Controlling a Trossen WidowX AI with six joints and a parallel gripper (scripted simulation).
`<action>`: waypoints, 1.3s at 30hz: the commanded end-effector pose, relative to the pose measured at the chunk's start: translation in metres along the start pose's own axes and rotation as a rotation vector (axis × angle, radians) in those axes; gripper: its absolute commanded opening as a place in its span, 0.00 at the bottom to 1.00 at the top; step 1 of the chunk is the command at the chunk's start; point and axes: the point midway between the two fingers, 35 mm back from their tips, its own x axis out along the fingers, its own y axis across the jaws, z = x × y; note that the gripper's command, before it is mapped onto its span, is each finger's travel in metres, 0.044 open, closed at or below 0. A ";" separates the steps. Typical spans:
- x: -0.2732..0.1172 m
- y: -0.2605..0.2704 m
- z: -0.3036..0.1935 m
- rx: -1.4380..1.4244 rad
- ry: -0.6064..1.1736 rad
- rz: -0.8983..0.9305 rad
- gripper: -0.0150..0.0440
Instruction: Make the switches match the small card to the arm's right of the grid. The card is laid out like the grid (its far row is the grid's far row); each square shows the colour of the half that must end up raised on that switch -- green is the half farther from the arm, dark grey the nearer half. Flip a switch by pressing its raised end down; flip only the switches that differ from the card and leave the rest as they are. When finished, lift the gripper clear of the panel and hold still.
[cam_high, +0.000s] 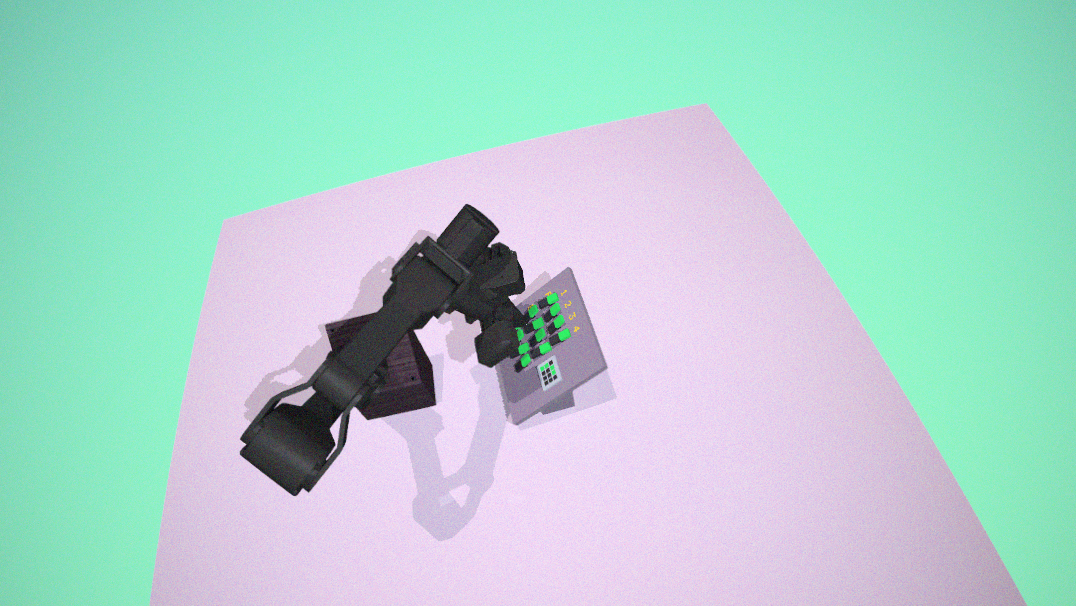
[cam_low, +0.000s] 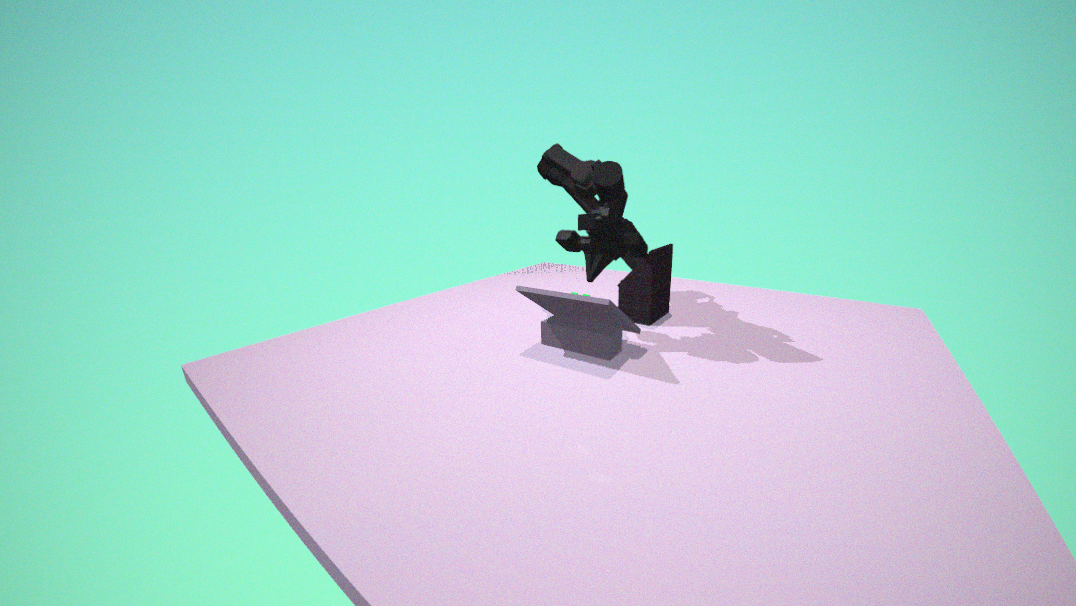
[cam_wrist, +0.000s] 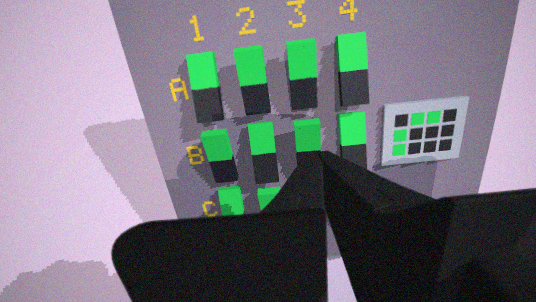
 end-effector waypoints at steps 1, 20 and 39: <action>0.014 -0.001 -0.004 -0.011 0.018 0.000 0.25; 0.036 -0.001 -0.004 -0.011 0.018 -0.001 0.25; 0.038 -0.001 -0.004 -0.011 0.018 -0.001 0.25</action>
